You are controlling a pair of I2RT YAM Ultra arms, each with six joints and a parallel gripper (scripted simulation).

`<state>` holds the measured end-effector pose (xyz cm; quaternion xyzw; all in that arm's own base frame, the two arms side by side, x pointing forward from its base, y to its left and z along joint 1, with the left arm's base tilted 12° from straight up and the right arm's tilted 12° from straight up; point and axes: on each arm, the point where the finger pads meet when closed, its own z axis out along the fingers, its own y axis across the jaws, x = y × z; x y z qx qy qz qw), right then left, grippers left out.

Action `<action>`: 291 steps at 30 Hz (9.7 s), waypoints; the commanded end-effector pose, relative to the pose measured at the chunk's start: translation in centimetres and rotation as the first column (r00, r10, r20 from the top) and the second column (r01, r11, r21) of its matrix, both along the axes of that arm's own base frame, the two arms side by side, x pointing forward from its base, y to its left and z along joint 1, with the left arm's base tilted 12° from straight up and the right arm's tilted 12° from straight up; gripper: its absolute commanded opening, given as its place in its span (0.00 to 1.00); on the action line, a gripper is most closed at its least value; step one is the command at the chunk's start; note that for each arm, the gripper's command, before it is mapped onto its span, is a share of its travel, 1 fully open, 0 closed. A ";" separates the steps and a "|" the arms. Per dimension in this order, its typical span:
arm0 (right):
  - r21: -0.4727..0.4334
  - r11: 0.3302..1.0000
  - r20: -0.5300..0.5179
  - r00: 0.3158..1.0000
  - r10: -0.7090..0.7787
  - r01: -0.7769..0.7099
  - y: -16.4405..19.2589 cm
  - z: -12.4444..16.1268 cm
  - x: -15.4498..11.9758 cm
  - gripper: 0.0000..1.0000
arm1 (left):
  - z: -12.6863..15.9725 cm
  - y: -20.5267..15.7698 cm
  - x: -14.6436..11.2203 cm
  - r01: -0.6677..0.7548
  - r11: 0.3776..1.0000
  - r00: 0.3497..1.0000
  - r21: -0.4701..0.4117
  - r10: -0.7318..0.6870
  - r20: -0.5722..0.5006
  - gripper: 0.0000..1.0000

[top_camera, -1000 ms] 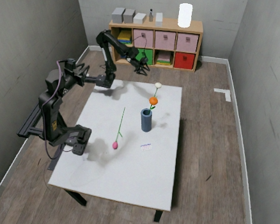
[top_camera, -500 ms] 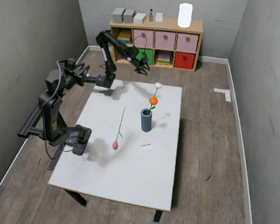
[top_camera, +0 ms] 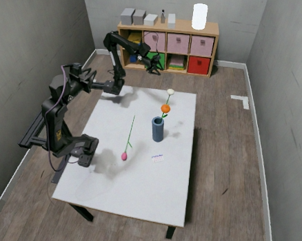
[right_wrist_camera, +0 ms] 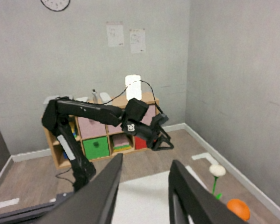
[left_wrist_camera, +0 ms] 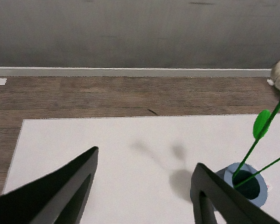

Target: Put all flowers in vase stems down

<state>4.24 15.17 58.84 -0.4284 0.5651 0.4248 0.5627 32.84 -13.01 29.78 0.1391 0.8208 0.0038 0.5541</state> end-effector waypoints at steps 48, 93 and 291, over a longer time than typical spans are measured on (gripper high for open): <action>0.014 1.000 -0.003 1.000 0.002 -0.002 0.2 0.7 0.0 0.30 | 28.9 4.1 -18.3 0.375 0.897 0.899 -0.235 -0.290 0.327 0.60; 0.014 0.993 -0.003 0.993 -0.121 0.121 -0.4 0.7 1.8 0.30 | 29.3 7.4 -17.9 0.199 0.951 0.934 -0.237 -0.111 0.340 0.60; 0.008 0.272 -0.004 0.272 -0.962 0.962 -15.2 -18.1 34.1 0.30 | 10.4 51.4 -32.0 -0.964 -0.123 -0.200 -0.236 0.921 0.335 0.58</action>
